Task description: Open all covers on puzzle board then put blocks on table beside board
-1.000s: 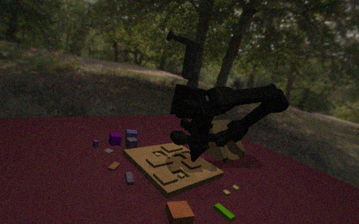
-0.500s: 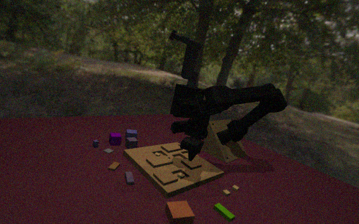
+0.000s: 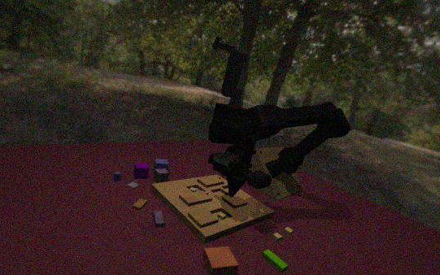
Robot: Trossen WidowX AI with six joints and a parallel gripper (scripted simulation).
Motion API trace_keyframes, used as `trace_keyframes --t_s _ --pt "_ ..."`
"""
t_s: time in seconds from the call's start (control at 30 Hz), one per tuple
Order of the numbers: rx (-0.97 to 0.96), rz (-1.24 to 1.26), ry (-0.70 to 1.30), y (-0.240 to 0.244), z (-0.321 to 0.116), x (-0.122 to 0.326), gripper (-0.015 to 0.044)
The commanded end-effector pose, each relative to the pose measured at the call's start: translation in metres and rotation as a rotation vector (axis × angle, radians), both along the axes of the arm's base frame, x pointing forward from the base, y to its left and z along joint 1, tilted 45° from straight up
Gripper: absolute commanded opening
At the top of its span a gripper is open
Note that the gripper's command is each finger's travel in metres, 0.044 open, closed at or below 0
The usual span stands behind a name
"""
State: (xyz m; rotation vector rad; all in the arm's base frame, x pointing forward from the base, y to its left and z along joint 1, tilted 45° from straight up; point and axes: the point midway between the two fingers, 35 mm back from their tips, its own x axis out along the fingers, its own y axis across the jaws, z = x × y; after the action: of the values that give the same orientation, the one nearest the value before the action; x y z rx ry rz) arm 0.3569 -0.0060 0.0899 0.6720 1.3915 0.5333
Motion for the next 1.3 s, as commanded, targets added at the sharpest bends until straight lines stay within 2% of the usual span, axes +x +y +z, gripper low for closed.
trace_keyframes --t_s 0.0,0.4,0.47,1.0,1.1,1.27 --pt "-0.092 0.59 -0.574 -0.004 -0.007 0.002 0.0" --pt "-0.188 1.197 -1.176 -0.007 -0.01 0.004 0.0" --pt "-0.196 1.249 -1.228 -0.007 -0.01 0.004 0.0" --pt "-0.195 1.236 -1.216 -0.005 -0.012 0.005 0.0" --pt "-0.179 1.136 -1.116 -0.002 -0.016 0.005 0.0" --pt "-0.129 0.825 -0.808 0.008 -0.025 0.006 0.0"
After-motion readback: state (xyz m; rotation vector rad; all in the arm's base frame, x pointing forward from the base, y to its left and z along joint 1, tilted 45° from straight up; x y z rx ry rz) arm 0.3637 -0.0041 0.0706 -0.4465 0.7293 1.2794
